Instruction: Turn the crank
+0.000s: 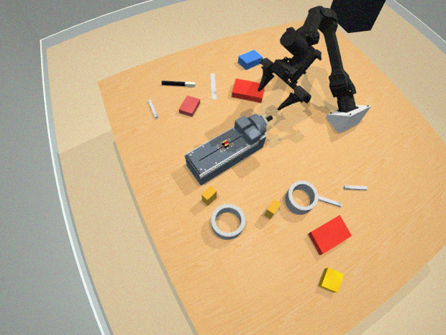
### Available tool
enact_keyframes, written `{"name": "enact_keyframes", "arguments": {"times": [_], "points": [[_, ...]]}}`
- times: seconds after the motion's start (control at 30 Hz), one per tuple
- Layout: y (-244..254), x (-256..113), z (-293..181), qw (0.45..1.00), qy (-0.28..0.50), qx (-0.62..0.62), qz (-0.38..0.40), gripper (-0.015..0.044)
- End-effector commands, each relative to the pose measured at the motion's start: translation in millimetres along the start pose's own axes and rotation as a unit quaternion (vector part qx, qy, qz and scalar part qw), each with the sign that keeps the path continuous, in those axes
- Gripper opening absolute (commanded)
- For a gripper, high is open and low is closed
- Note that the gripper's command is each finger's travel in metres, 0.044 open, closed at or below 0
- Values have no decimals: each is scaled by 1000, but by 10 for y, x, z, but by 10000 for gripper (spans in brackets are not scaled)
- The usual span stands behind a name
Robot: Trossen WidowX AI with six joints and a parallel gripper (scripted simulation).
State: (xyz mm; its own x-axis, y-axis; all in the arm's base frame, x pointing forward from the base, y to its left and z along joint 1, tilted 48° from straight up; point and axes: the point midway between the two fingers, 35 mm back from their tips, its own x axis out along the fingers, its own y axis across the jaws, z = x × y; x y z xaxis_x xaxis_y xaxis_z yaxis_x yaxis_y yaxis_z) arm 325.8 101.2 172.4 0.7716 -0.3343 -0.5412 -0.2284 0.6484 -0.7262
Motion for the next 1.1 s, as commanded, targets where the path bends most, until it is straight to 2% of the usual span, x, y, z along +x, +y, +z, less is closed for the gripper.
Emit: {"name": "enact_keyframes", "arguments": {"times": [0.0,0.77,1.07], "points": [[-8,-62,68,1000,7,3,-6,440],[151,608,810,984,52,141,-93,440],[213,804,862,977,57,172,-114,440]]}}
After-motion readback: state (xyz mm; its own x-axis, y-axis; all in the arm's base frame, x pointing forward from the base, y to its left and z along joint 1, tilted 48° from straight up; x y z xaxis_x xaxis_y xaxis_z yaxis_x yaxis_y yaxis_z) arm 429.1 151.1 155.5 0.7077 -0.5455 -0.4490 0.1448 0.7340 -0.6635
